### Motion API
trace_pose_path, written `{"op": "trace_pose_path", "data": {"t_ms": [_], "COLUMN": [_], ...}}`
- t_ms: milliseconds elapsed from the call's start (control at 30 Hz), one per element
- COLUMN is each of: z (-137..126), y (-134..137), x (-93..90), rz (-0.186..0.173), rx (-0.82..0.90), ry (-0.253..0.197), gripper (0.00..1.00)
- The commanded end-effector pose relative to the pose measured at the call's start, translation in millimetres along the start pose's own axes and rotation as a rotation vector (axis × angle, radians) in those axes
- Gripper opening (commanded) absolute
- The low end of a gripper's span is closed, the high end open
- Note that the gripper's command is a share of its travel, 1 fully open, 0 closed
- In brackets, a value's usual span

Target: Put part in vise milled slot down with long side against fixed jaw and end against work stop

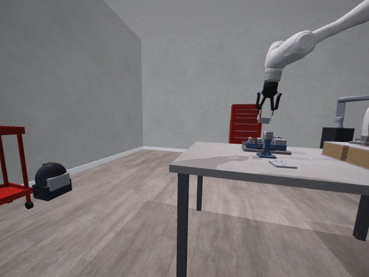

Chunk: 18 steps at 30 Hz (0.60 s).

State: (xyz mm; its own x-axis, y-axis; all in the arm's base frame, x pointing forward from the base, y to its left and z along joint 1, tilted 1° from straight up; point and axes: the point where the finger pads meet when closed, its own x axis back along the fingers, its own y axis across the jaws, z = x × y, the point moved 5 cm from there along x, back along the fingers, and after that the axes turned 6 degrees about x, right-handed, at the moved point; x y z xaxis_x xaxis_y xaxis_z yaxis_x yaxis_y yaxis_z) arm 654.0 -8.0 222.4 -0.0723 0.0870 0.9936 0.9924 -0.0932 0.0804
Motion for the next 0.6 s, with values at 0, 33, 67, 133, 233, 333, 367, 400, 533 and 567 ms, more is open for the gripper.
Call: {"op": "trace_pose_path", "data": {"t_ms": [0,33,67,133,233,333,367,400,533,567], "z": [2,3,4,6,7,9,10,10,12,13], "y": [-4,-5,-6,-9,-10,-13,-13,-14,-16,-17], "x": [4.3,4.3,4.4,4.5,4.6,4.8,4.9,4.9,5.2,5.2], "rz": [0.015,0.02,0.025,0.033,0.037,0.047,0.049,0.052,0.06,0.061], "rx": [0.009,0.012,0.014,0.02,0.022,0.028,0.03,0.032,0.037,0.038], "ry": [0.021,0.026,0.031,0.04,0.044,0.055,0.059,0.061,0.071,0.073], "gripper": [0.0,0.0,0.0,0.0,0.0,0.0,0.0,0.0,0.0,0.0]}}
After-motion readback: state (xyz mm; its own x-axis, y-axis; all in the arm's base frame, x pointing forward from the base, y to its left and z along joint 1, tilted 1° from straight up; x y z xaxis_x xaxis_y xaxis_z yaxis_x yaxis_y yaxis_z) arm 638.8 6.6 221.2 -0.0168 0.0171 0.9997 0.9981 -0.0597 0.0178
